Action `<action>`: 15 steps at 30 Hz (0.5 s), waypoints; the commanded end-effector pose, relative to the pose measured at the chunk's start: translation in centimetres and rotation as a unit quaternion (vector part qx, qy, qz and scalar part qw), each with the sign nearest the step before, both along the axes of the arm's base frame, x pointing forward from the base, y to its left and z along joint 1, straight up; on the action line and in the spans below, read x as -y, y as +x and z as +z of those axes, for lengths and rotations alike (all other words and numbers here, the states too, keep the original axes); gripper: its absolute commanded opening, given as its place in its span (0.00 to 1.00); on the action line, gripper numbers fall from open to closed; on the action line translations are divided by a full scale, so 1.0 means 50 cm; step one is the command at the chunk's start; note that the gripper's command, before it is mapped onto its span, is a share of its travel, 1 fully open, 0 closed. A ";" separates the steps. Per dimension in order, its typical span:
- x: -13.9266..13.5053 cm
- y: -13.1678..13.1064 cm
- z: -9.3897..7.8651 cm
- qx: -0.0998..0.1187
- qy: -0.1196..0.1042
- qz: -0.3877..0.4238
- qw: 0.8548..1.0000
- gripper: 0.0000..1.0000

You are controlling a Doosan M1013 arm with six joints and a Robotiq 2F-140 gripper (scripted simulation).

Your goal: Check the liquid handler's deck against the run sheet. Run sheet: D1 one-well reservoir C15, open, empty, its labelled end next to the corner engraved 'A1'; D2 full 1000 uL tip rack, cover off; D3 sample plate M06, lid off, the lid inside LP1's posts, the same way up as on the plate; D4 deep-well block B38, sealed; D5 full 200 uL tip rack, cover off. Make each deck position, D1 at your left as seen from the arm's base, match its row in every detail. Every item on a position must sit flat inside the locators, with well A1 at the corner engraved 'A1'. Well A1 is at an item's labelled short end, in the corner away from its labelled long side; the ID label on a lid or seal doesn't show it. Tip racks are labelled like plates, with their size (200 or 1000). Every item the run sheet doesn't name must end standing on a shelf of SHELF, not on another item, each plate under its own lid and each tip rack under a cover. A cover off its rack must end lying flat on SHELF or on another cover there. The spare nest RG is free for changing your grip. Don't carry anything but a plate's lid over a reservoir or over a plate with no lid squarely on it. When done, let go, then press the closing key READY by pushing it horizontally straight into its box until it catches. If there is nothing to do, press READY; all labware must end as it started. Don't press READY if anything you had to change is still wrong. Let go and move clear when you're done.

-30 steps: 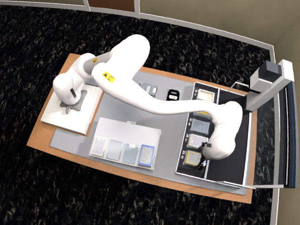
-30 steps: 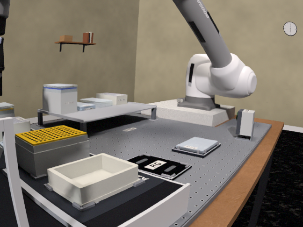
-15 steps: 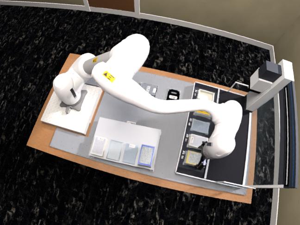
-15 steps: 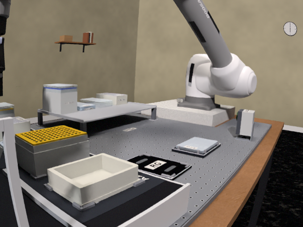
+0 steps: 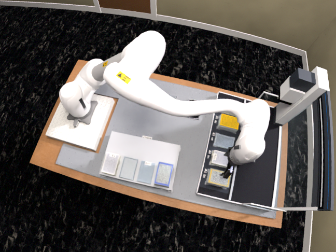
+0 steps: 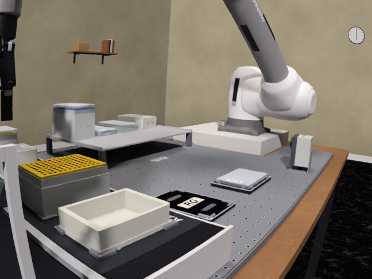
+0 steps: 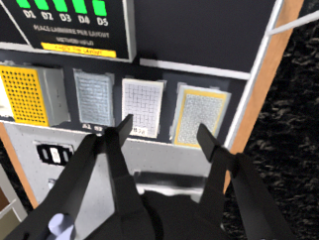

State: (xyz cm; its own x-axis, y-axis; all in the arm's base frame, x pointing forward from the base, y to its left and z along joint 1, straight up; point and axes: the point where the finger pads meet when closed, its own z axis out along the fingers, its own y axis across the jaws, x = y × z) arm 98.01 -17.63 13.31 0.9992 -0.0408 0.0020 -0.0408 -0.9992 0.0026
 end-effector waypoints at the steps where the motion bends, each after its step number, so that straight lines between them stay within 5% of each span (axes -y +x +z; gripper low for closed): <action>1: -0.033 0.002 0.003 0.001 0.000 0.000 1.000 0.79; 15: -0.111 0.005 0.003 0.001 0.000 0.000 1.000 0.79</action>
State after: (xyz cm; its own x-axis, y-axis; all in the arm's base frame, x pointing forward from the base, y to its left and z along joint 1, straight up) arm 98.24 -12.13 13.30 0.9992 -0.0408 0.0021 -0.0408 -0.9992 0.0027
